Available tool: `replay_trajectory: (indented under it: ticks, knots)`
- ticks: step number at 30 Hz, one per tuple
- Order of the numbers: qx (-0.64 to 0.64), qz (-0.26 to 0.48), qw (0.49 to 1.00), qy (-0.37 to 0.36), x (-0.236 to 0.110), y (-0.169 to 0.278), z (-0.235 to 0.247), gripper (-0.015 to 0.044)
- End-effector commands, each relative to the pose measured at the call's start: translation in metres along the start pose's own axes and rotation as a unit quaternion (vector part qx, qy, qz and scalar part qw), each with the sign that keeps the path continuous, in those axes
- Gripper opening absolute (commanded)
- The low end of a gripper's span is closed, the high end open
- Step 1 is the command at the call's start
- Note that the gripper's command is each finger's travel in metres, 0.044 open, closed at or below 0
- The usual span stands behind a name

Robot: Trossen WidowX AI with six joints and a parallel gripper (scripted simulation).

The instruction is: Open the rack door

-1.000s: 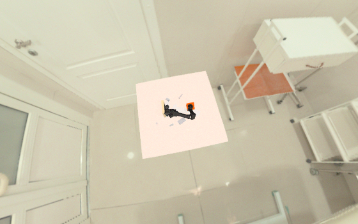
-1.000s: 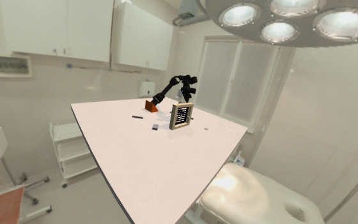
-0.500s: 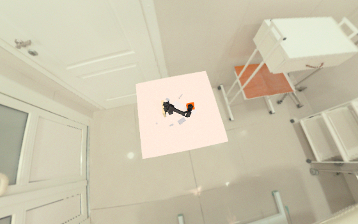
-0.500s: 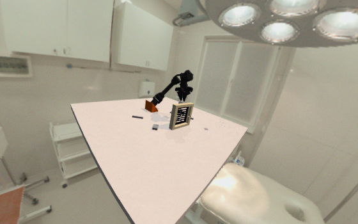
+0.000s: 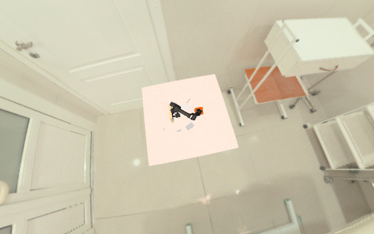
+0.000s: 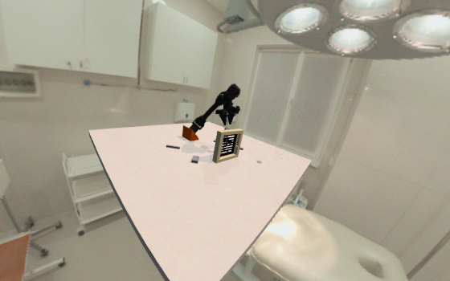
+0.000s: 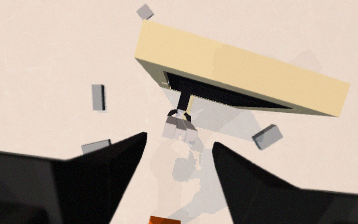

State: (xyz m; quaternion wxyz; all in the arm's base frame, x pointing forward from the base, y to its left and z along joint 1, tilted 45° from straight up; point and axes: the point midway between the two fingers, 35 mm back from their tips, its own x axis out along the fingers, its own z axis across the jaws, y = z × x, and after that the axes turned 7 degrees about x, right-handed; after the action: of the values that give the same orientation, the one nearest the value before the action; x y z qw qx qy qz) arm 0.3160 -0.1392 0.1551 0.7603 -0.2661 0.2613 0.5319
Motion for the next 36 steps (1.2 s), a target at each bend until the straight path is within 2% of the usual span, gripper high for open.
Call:
replay_trajectory:
  ticks: [1,36]
  knots:
    - [0.004,0.006,1.0,-0.003,0.004,-0.002,0.0,0.0286]
    - [0.055,0.096,0.994,0.017,0.06,0.004,0.0,0.0286]
